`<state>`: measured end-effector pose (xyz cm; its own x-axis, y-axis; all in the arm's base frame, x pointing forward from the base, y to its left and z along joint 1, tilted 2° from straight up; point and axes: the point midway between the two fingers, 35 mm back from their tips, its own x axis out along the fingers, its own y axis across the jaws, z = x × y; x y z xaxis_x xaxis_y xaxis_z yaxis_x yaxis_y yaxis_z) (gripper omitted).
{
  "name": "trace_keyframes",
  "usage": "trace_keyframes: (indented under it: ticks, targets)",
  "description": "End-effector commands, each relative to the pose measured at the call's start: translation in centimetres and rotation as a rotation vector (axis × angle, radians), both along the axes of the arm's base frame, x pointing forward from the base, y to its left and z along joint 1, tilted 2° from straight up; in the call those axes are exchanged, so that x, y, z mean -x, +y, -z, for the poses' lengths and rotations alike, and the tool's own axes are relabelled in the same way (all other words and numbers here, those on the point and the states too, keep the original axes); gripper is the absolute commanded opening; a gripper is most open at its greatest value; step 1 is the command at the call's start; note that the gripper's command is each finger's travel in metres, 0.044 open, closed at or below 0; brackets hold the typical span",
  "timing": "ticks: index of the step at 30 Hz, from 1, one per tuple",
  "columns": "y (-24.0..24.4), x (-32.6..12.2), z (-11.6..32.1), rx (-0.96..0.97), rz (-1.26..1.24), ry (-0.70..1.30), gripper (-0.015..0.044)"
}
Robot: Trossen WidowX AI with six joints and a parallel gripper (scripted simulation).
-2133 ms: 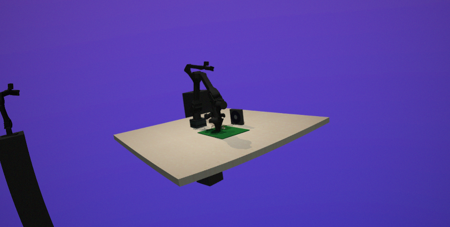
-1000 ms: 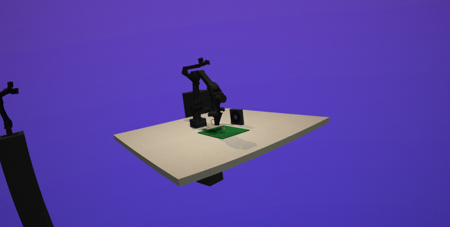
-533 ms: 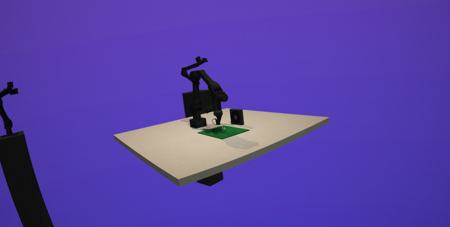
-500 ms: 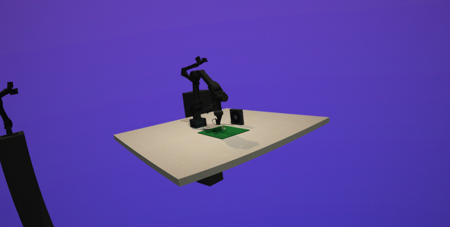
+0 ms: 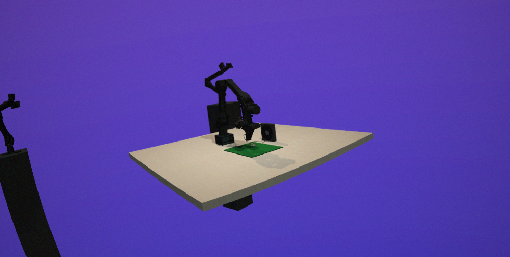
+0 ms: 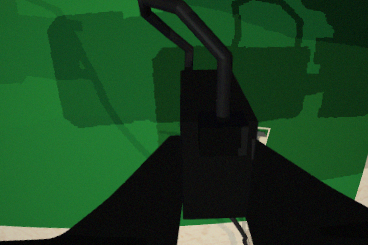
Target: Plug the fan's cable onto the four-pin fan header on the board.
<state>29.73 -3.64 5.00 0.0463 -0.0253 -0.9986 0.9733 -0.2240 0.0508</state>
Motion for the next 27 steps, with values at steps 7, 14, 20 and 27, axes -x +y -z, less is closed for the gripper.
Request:
trace_keyframes:
  ticks: [7,14,20,27]
  targets:
    - [1.1,0.4,0.0,0.023,-0.366,0.008,0.0]
    - [1.8,0.6,0.1,0.033,-0.607,0.015,0.0]
    - [2.4,0.8,0.1,0.043,-0.814,0.02,0.0]
    - [3.1,1.0,0.1,0.053,-1.055,0.027,0.0]
